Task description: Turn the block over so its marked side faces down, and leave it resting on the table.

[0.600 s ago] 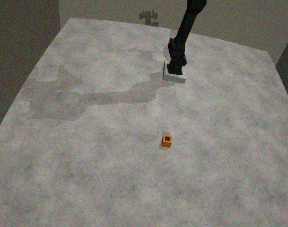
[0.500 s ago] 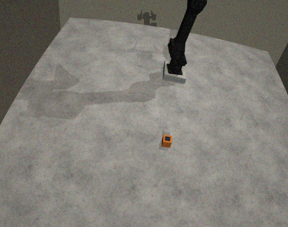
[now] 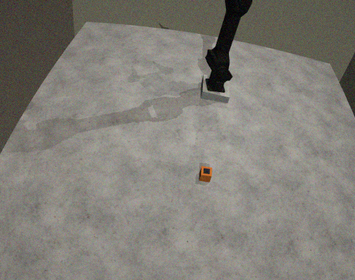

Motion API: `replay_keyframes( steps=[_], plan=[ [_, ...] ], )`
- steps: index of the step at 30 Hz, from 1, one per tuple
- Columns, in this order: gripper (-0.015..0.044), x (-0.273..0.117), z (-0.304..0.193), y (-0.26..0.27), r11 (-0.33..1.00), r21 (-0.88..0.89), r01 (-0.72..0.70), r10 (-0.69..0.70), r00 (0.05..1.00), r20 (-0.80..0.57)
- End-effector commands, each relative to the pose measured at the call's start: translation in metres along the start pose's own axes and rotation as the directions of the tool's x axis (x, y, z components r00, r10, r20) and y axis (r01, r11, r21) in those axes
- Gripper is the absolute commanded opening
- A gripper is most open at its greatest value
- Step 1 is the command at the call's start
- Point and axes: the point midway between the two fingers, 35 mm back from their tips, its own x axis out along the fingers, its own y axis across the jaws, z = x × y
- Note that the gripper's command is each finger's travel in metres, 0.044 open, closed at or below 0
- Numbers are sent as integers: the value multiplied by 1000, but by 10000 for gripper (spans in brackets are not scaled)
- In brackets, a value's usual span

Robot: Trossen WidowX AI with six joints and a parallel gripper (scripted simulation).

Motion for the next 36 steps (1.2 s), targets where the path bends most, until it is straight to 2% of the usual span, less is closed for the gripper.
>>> replay_keyframes(
  steps=[1, 5, 9, 14, 20, 28, 36],
  plan=[
    [440, -16, 7, 46, 991, -30, -134, 135, 989, 57],
    [440, -47, 14, 101, 948, -82, -307, 315, 942, 116],
    [440, -87, 17, 154, 867, -139, -478, 496, 855, 154],
    [440, -150, 13, 210, 716, -210, -665, 697, 697, 168],
    [440, -237, -2, 258, 483, -284, -828, 875, 464, 135],
    [440, -364, -44, 291, 88, -359, -929, 995, 96, -6],
    [440, -487, -111, 278, -323, -355, -877, 937, -244, -251]
  ],
)
